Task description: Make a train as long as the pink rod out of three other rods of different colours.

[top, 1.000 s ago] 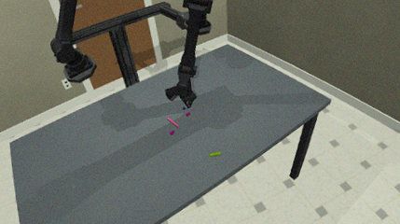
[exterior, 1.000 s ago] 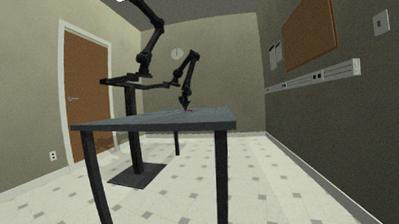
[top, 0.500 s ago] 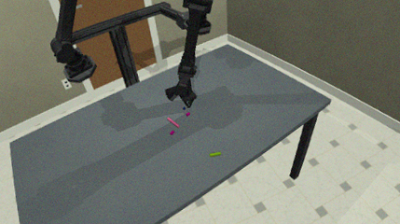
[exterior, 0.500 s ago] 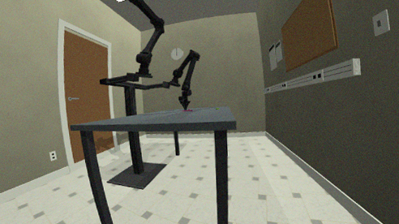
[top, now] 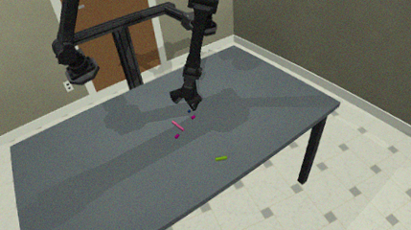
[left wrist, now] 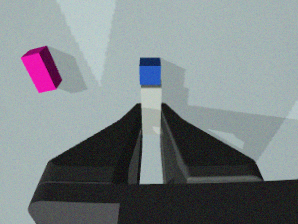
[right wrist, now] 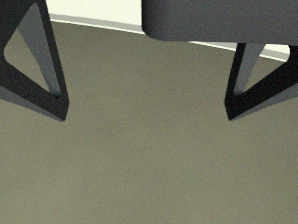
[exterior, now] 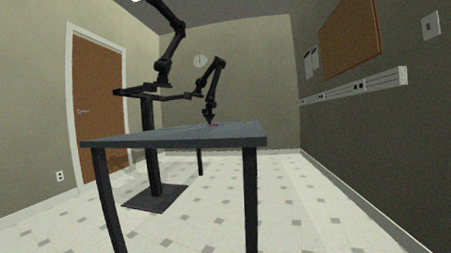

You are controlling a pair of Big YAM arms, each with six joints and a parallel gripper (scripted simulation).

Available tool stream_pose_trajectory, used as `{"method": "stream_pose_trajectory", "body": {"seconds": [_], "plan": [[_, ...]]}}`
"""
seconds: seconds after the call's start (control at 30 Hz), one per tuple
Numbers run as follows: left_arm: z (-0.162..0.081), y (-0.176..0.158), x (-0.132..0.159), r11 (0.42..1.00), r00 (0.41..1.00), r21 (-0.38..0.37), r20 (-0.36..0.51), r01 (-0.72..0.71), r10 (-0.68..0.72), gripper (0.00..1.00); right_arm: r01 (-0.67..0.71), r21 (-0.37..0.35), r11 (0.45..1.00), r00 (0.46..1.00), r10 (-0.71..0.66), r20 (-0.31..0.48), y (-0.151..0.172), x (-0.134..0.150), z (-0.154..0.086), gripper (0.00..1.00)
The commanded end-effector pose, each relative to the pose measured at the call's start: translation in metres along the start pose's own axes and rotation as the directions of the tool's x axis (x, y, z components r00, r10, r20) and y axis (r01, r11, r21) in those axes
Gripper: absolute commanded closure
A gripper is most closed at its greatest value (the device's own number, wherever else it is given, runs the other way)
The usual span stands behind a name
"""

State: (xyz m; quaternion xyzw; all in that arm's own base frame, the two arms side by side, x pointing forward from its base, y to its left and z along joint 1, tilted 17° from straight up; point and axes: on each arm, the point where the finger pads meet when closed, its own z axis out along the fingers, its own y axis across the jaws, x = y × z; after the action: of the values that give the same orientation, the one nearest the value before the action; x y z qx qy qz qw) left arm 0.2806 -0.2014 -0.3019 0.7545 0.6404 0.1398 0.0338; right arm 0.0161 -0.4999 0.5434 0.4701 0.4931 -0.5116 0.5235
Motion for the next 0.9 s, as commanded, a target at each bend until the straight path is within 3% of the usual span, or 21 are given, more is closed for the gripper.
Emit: {"method": "stream_pose_trajectory", "body": {"seconds": [0.0,0.33,0.63,0.87], "plan": [[0.0,-0.01,-0.002,1.0,1.0,0.002,0.004,-0.01,0.01,0.88,-0.011,0.024,1.0,0.998,0.009,0.061,-0.011,-0.024,-0.008,0.0],[0.0,-0.01,-0.002,1.0,1.0,0.002,0.004,-0.01,0.01,0.77,-0.011,0.024,1.0,0.998,0.009,0.061,-0.011,-0.024,-0.008,0.0],[0.0,-0.01,-0.002,1.0,1.0,0.001,0.004,-0.01,0.01,0.77,-0.011,0.024,1.0,0.998,0.009,0.061,-0.011,-0.024,-0.008,0.0],[-0.014,-0.004,-0.003,1.0,1.0,-0.001,0.005,-0.008,0.008,0.77,-0.011,0.024,1.0,0.998,0.009,0.061,-0.011,-0.024,-0.008,0.0]]}}
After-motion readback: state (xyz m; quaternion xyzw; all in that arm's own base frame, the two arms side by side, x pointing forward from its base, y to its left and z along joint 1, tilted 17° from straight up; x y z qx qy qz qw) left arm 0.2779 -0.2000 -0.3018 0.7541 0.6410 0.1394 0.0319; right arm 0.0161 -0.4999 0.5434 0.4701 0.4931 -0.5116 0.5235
